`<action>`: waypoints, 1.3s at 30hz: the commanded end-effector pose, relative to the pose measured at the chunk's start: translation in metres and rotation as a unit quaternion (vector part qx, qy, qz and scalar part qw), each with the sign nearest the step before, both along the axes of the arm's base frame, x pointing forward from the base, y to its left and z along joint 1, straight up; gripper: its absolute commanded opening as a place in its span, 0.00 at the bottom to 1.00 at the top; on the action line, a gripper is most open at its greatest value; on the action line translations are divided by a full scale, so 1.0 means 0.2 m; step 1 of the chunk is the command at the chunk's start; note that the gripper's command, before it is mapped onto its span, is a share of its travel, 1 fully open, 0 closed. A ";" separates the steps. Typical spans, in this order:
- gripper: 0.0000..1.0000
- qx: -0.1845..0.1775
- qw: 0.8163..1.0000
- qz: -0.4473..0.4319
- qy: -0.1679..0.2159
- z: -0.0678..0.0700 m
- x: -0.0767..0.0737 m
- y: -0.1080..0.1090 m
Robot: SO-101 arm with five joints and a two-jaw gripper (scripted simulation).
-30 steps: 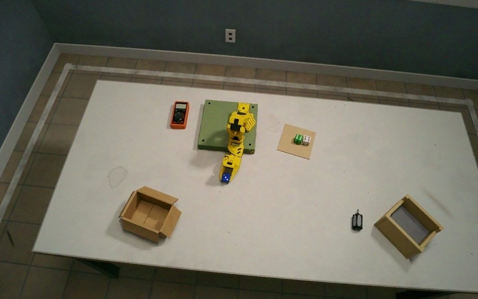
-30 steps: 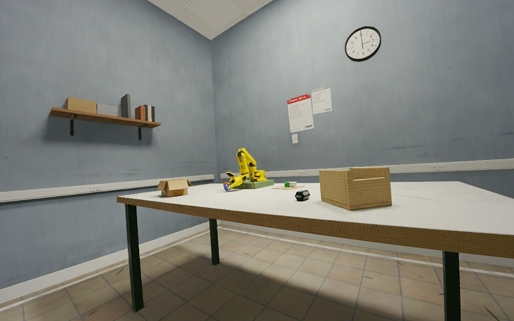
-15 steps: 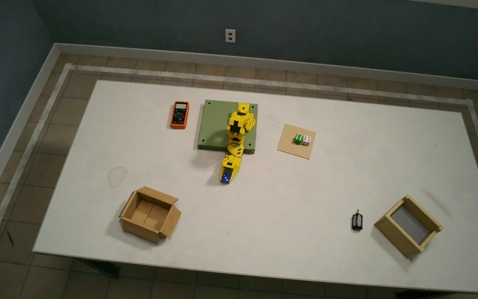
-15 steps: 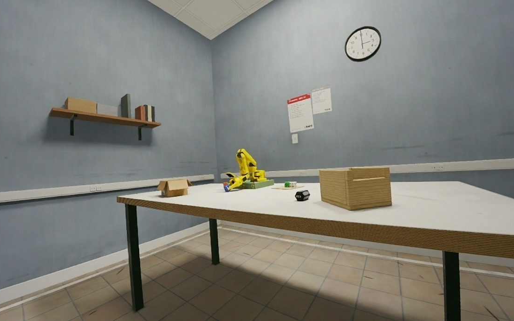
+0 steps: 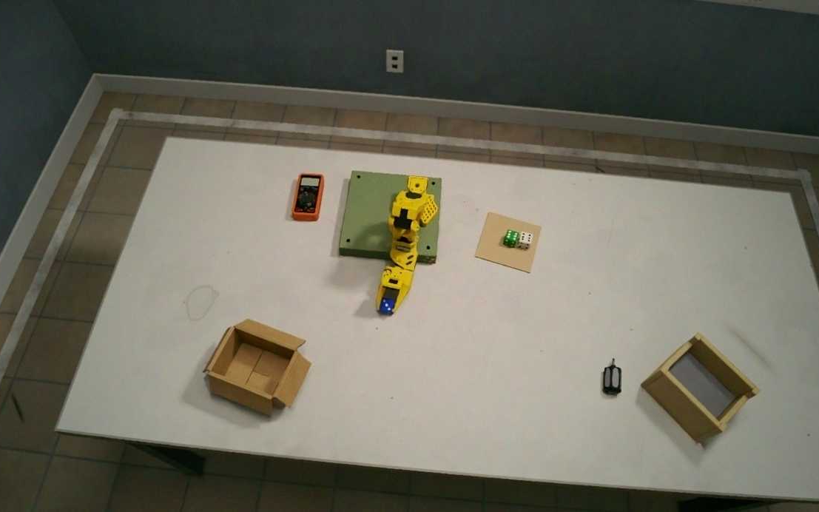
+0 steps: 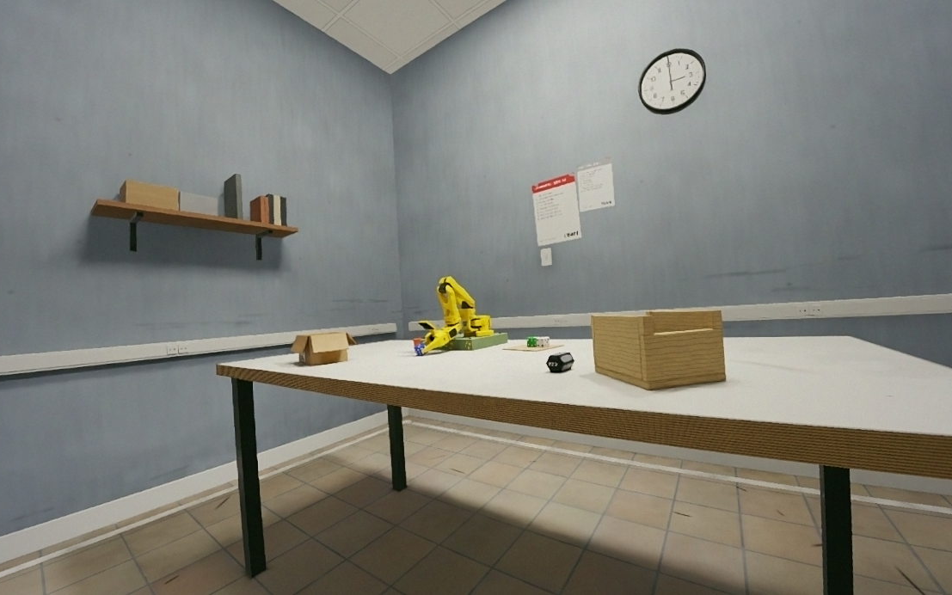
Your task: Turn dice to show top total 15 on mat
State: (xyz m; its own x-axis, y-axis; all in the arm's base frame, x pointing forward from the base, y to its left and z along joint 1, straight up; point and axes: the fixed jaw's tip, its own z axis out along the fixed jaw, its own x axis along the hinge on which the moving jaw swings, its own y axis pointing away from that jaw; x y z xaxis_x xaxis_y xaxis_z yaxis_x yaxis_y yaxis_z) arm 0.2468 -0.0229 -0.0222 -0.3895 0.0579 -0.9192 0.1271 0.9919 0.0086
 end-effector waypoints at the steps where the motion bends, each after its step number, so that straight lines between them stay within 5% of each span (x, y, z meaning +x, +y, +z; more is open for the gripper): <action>1: 0.00 -0.004 1.000 -0.004 -0.002 0.00 0.00 -0.01; 29: 0.00 -0.004 1.000 -0.004 -0.002 -0.01 0.00 -0.01; 39: 0.16 -0.004 1.000 -0.004 -0.002 -0.01 0.00 -0.01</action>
State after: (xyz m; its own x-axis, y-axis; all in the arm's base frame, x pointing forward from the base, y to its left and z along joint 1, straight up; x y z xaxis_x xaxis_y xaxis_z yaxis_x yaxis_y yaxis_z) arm 0.2474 -0.0230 -0.0229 -0.3844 0.0571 -0.9214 0.1270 0.9919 0.0085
